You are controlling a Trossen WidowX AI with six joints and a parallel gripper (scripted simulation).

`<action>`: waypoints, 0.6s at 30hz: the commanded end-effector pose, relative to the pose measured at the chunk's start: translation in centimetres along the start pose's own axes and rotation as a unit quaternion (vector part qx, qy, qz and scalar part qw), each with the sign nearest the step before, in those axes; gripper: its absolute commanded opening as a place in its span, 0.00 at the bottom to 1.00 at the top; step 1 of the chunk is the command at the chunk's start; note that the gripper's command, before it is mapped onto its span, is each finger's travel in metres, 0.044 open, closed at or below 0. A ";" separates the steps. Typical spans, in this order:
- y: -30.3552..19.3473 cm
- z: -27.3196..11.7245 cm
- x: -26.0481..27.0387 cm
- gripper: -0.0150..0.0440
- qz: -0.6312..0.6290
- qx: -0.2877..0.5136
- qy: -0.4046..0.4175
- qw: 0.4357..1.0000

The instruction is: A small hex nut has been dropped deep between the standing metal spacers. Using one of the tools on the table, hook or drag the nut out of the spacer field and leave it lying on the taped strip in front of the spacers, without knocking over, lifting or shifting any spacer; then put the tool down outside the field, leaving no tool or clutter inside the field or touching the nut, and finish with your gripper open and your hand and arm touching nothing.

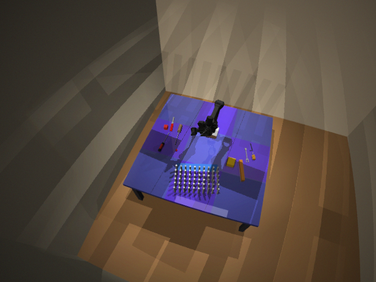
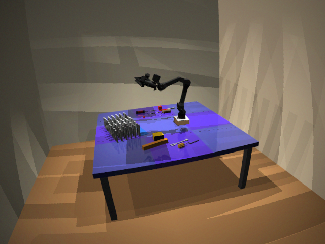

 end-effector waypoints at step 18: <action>-22.2 -13.3 -10.6 1.00 -0.114 0.443 0.041 0.888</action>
Point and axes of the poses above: the point midway between the two fingers, 35 mm back from their tips, its own z axis out along the fingers, its own x axis across the jaws, y = z × x, the point moved 2 cm from there along -z, back along the fingers, and after that the axes turned 4 degrees about z, right-handed, at the moved point
